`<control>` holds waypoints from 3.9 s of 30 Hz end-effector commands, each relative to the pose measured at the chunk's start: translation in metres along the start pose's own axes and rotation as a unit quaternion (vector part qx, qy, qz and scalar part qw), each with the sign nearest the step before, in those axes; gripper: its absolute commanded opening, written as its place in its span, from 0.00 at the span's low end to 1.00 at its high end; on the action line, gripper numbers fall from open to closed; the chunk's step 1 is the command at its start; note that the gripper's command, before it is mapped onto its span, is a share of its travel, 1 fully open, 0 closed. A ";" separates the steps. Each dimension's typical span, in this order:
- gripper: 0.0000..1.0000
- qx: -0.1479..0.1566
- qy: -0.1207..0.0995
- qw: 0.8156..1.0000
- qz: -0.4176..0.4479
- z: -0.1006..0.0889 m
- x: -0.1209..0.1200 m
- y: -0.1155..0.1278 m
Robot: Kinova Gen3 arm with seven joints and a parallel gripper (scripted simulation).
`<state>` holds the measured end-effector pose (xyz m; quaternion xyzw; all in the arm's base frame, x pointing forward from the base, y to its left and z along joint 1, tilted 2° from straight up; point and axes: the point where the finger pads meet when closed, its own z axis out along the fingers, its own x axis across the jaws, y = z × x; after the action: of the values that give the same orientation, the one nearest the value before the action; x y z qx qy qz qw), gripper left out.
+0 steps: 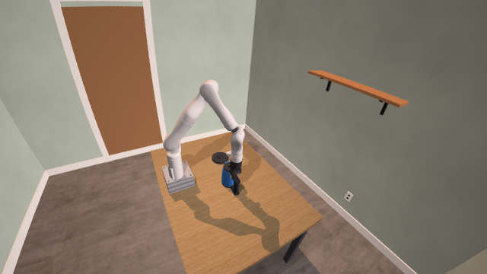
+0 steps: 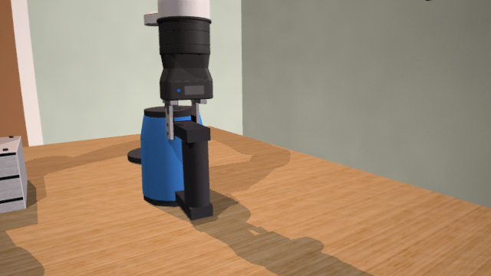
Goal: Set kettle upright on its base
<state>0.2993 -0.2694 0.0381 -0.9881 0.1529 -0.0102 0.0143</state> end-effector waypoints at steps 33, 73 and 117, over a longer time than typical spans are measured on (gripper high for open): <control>0.00 0.000 0.005 1.000 -0.002 -0.043 0.003 0.000; 0.00 0.001 0.001 1.000 -0.002 -0.046 0.001 -0.001; 0.00 0.000 0.003 1.000 -0.002 -0.047 0.003 -0.022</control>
<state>0.3047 -0.2534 0.0831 -0.9885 0.1498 -0.0105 0.0174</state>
